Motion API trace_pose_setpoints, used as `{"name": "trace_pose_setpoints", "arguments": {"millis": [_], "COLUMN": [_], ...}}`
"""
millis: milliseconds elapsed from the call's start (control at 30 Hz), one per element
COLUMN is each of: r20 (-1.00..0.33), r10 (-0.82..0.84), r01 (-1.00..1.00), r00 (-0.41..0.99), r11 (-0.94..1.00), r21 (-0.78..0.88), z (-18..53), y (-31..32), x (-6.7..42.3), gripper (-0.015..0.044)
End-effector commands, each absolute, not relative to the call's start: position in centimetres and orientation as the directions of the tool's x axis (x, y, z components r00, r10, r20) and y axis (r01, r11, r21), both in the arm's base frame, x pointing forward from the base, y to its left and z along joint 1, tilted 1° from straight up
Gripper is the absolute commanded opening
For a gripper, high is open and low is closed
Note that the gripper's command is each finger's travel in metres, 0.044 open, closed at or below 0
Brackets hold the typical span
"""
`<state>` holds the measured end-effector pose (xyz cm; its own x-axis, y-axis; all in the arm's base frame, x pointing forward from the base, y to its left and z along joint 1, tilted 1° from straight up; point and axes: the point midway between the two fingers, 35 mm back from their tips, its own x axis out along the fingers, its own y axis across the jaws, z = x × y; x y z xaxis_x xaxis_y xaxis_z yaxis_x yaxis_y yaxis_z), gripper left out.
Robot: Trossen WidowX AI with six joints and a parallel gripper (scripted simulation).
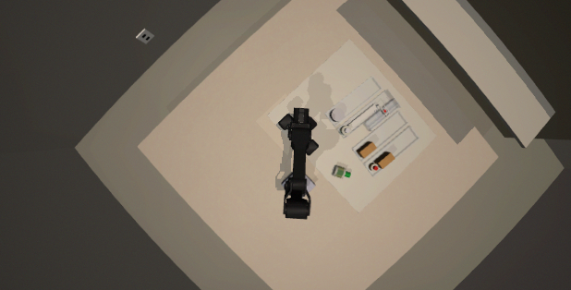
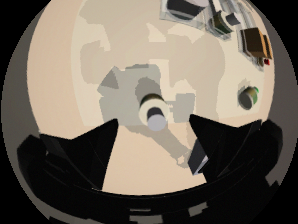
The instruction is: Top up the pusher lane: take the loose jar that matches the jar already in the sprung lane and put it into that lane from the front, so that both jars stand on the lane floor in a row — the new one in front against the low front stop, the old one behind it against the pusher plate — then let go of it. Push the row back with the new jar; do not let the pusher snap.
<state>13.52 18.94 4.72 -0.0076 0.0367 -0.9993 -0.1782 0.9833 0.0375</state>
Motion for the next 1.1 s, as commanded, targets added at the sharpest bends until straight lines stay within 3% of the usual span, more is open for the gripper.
{"name": "trace_pose_setpoints", "arguments": {"millis": [0, 700, 1000, 1067], "r20": [-1.000, -1.000, -1.000, -1.000], "r10": [0.029, 0.029, 0.029, 0.029], "r01": [-0.176, -0.176, -0.176, -0.176], "r00": [-0.009, -0.010, -0.010, -0.010], "r11": [0.984, 0.984, 0.984, 0.984], "r21": [0.031, 0.031, 0.031, 0.031], "z": [4.2, 1.1, 1.1, 1.1], "y": [18.8, 18.9, 18.9, 18.9], "x": [13.5, 13.4, 13.4, 13.4], "gripper": [0.0440, 0.0440, 0.0204, 0.0190]}}
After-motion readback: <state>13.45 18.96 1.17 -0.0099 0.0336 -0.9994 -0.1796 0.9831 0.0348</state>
